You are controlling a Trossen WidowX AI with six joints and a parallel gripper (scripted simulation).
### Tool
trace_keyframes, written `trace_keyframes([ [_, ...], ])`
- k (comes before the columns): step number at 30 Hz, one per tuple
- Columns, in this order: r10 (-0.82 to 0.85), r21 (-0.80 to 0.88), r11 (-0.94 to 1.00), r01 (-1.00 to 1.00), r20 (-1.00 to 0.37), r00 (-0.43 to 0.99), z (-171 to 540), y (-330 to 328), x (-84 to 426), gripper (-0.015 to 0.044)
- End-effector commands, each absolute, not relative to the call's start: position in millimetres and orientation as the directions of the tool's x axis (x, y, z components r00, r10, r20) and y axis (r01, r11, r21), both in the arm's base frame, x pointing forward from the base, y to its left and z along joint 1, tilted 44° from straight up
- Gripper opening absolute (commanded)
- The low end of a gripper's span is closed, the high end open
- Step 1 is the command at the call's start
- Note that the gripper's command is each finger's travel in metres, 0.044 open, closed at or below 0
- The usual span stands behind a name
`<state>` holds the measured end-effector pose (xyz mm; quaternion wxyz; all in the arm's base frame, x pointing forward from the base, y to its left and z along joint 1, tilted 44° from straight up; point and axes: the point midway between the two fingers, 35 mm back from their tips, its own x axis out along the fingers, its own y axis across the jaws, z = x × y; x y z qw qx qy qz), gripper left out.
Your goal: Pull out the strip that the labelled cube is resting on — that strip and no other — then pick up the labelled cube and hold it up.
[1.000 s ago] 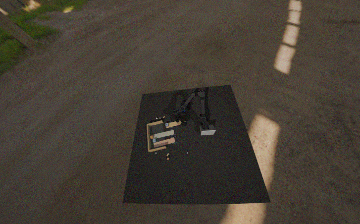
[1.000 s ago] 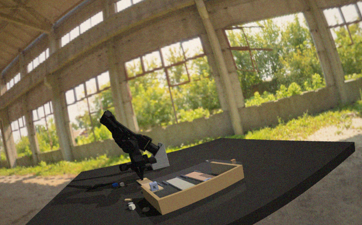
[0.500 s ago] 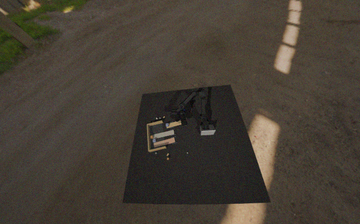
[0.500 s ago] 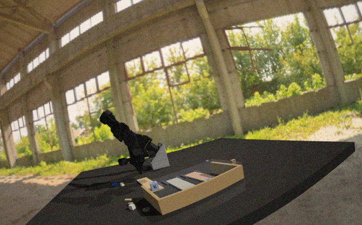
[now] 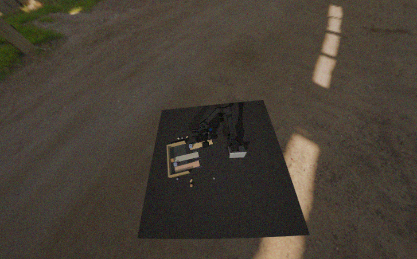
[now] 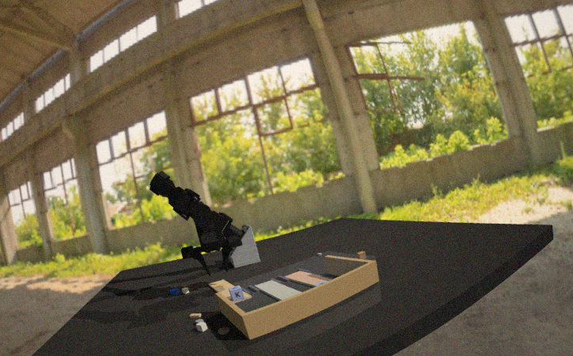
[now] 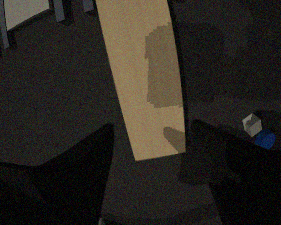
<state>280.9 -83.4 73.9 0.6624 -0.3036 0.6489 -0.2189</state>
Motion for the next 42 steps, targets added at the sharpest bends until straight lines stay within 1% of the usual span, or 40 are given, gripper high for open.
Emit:
trace_keyframes([
  [1, -0.687, -0.69, 0.719, -0.087, -0.724, 0.066, 74.4, -79.3, 296.1, 0.0368],
  [4, -0.687, -0.69, 0.719, -0.087, -0.724, 0.066, 73.4, -75.9, 304.9, 0.044],
  [42, -0.685, -0.689, 0.72, -0.083, -0.725, 0.071, 73.2, -42.4, 419.2, 0.044],
])
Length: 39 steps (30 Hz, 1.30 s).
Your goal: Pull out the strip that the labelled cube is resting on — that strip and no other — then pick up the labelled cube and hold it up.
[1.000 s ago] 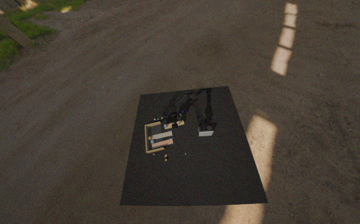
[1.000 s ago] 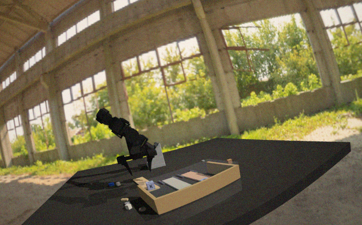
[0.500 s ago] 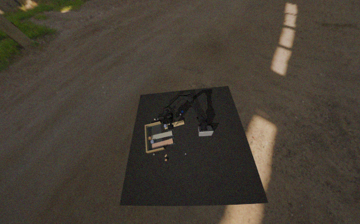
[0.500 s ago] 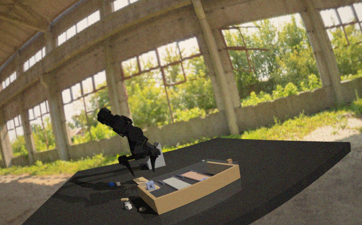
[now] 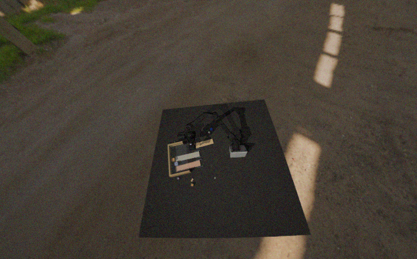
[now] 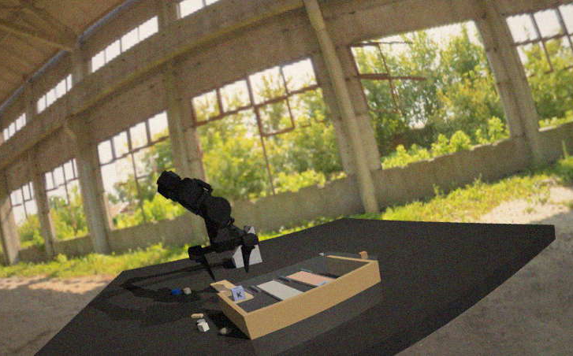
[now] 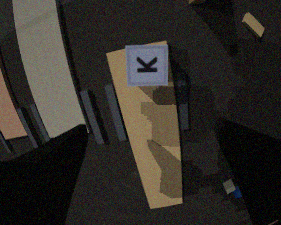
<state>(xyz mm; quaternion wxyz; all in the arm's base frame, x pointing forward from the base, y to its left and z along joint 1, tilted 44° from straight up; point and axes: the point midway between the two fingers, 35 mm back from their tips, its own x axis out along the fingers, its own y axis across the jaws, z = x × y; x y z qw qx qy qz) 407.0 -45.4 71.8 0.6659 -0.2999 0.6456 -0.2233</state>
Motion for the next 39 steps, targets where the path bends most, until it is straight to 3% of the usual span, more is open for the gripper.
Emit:
trace_keyframes([
  [1, -0.685, -0.689, 0.72, -0.082, -0.725, 0.071, 73.4, -41.6, 422.1, 0.044],
  [9, -0.685, -0.689, 0.72, -0.082, -0.725, 0.072, 75.5, -36.2, 443.1, 0.044],
  [17, -0.685, -0.689, 0.72, -0.082, -0.725, 0.072, 68.0, -43.1, 444.4, 0.025],
  [39, -0.686, -0.69, 0.719, -0.082, -0.724, 0.072, 42.0, -67.8, 446.6, 0.025],
])
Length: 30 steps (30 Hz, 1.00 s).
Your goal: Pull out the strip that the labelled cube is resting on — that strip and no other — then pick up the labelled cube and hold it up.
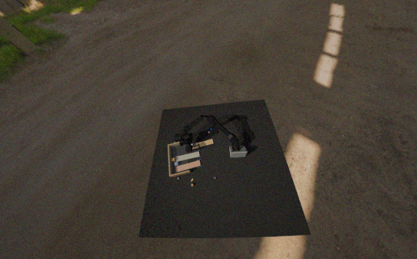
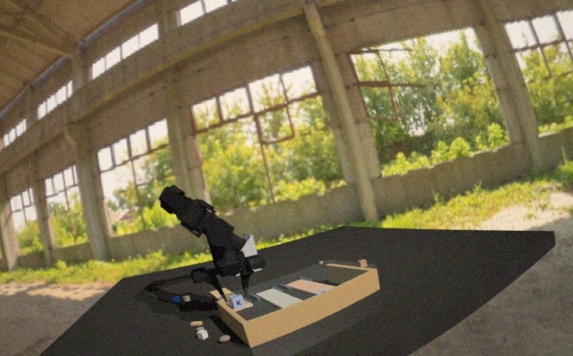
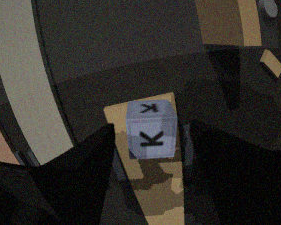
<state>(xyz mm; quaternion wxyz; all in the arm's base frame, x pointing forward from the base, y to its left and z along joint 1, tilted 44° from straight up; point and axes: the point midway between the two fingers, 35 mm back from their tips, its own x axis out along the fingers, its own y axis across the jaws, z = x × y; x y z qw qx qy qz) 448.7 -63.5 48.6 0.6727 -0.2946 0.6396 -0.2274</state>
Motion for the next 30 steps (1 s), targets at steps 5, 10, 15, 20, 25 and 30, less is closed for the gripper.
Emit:
trace_keyframes([
  [5, -0.687, -0.69, 0.719, -0.081, -0.724, 0.072, 36.5, -73.3, 446.6, 0.025],
  [10, -0.687, -0.69, 0.719, -0.081, -0.723, 0.072, 35.7, -74.0, 446.5, 0.025],
  [15, -0.687, -0.69, 0.719, -0.081, -0.723, 0.072, 35.7, -74.0, 446.5, 0.025],
  [20, -0.683, -0.688, 0.722, -0.073, -0.726, 0.076, 37.8, -73.2, 448.1, 0.0138],
  [25, -0.683, -0.688, 0.722, -0.073, -0.726, 0.076, 37.8, -73.2, 448.1, 0.0105],
  [30, -0.683, -0.688, 0.722, -0.074, -0.726, 0.076, 38.7, -71.5, 445.8, 0.0],
])
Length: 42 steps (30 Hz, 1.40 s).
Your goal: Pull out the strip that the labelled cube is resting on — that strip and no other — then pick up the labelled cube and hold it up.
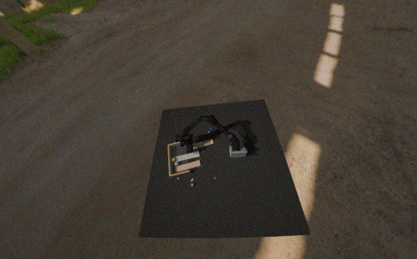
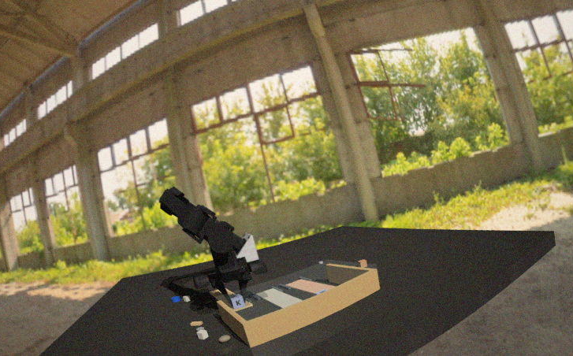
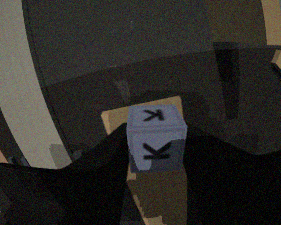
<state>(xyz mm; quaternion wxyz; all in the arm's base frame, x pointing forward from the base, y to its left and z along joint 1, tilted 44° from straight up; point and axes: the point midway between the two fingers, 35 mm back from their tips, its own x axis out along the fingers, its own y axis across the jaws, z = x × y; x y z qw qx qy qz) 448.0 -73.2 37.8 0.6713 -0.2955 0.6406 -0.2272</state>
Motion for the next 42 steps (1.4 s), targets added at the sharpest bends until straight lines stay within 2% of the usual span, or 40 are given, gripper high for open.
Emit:
trace_keyframes([
  [1, -0.683, -0.687, 0.722, -0.074, -0.726, 0.075, 39.8, -69.5, 443.0, 0.0],
  [15, -0.685, -0.688, 0.721, -0.083, -0.725, 0.07, 56.6, -39.5, 388.9, 0.0],
  [22, -0.685, -0.688, 0.72, -0.084, -0.725, 0.069, 56.6, -37.6, 381.5, 0.0],
  [42, -0.684, -0.687, 0.722, -0.085, -0.727, 0.066, 43.7, -31.1, 311.7, 0.0],
])
